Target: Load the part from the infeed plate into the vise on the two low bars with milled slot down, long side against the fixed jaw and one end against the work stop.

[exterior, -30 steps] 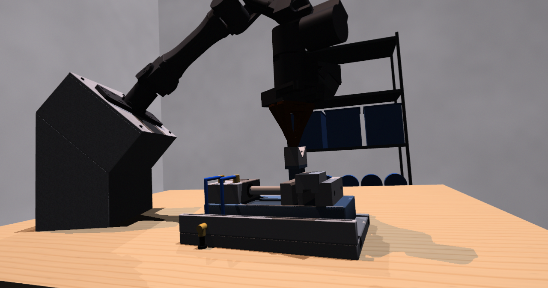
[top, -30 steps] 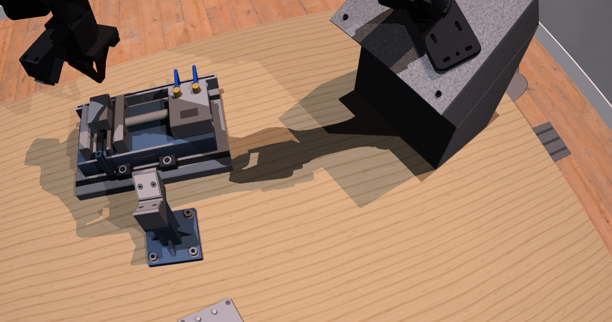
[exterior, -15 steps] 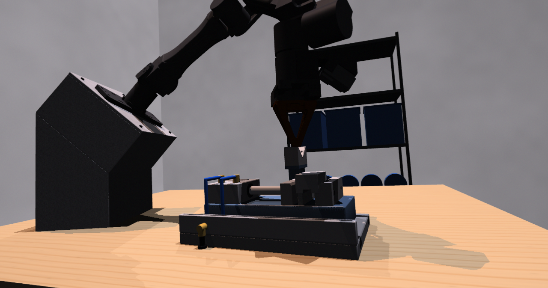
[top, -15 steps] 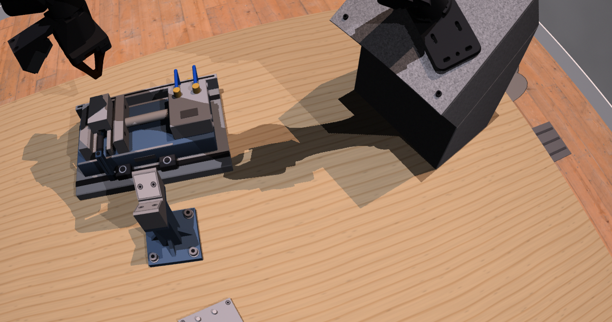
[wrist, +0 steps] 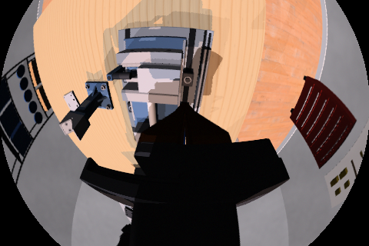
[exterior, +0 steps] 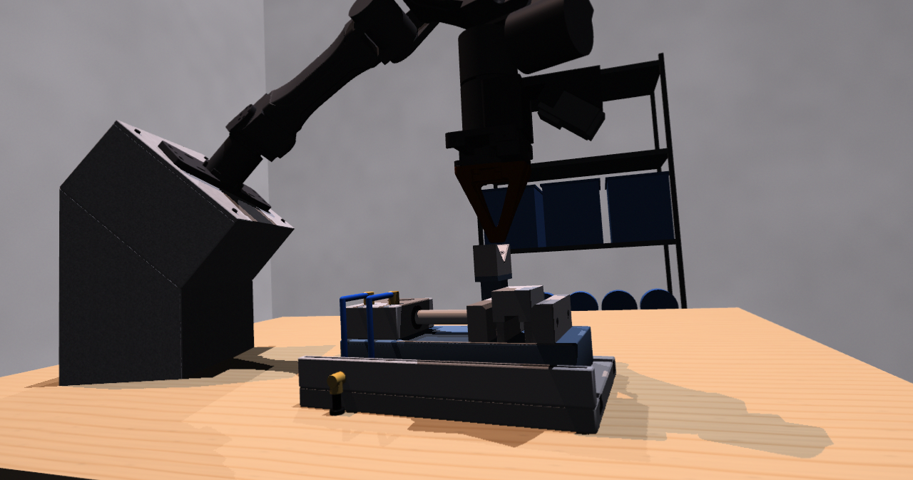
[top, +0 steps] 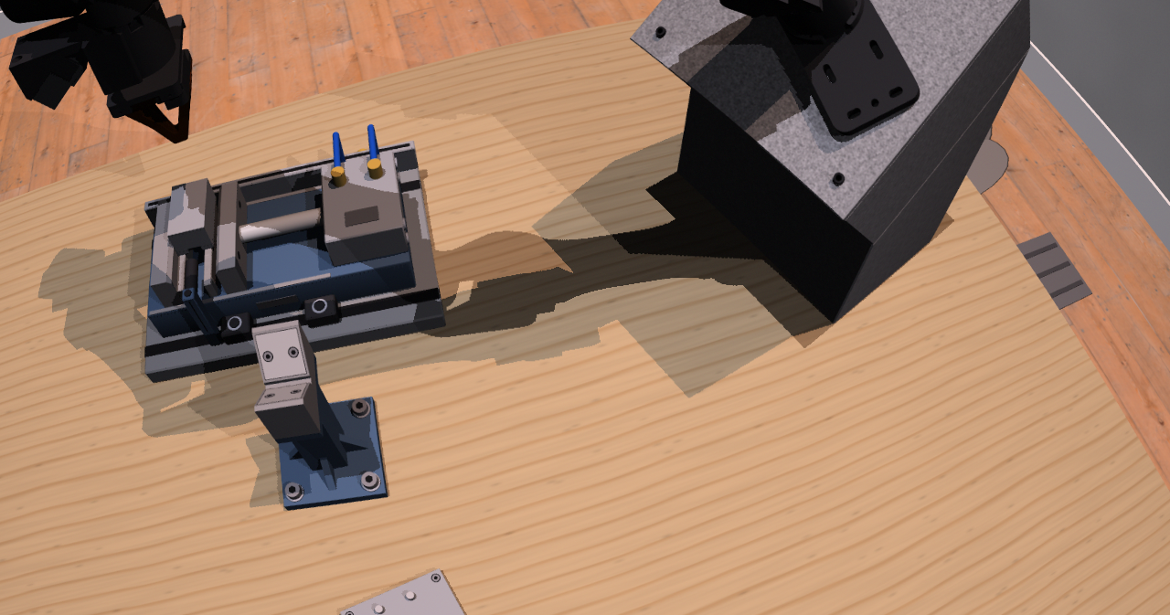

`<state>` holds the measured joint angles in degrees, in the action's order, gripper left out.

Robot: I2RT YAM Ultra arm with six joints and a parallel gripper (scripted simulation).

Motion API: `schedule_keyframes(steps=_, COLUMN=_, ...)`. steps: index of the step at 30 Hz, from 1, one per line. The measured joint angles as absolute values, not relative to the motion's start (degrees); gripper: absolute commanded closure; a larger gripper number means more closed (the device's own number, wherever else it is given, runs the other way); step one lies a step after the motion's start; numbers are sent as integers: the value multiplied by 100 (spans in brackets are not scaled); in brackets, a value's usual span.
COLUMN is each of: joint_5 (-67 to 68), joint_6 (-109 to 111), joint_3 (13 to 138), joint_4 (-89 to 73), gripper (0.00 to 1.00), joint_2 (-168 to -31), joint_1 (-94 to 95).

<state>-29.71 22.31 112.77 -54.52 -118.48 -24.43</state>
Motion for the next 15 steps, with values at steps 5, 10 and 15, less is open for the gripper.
schedule_keyframes(steps=5, joint_5=-2980, joint_6=1900, joint_3=11354, joint_4=-5500, gripper=100, joint_2=-11848, joint_1=-2447)
schedule_keyframes(steps=10, joint_5=-2980, joint_6=1789, joint_3=11360, joint_4=-5533, gripper=100, joint_2=-11848, joint_1=-2447)
schedule_keyframes(steps=15, joint_5=-2980, joint_6=1752, joint_3=11362, joint_4=-5535, gripper=100, joint_2=-11848, joint_1=-2447)
